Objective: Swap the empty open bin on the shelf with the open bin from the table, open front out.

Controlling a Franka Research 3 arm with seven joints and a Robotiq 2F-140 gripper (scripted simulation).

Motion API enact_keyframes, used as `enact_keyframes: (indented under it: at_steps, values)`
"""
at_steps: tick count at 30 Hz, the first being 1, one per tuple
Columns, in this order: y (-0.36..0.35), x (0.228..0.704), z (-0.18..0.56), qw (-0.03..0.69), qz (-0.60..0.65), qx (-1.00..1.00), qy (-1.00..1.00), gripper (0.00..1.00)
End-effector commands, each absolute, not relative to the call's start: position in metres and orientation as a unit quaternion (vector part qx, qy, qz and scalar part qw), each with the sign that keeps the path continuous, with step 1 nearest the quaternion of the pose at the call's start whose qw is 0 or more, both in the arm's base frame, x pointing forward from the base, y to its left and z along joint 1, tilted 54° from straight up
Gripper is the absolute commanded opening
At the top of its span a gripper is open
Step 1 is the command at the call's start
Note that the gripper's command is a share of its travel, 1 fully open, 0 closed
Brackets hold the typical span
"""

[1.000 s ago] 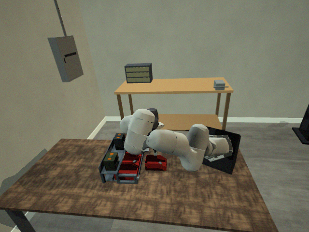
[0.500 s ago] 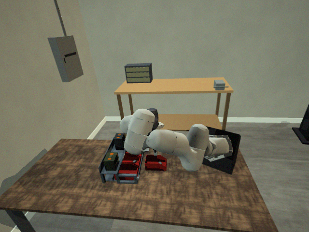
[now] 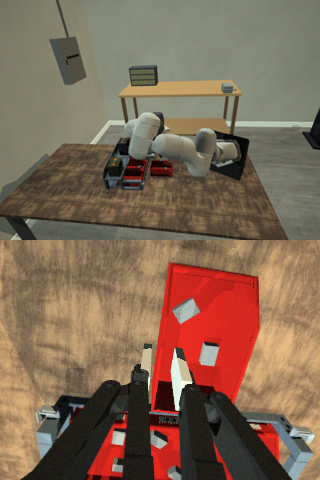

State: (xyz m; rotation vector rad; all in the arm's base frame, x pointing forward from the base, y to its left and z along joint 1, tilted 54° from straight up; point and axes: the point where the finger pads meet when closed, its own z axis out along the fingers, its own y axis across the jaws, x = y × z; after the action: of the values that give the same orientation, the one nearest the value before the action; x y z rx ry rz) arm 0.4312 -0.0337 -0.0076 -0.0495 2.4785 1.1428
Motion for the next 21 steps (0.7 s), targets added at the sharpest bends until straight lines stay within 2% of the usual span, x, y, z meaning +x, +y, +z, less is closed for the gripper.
enact_keyframes:
  at_steps: [1, 21]
  values:
    - [-0.0331, 0.4320, -0.0084, 0.205, 0.409, -0.019, 0.889, 0.15]
    - [-0.0285, 0.4342, -0.0120, 0.205, 0.409, -0.019, 0.889, 0.15]
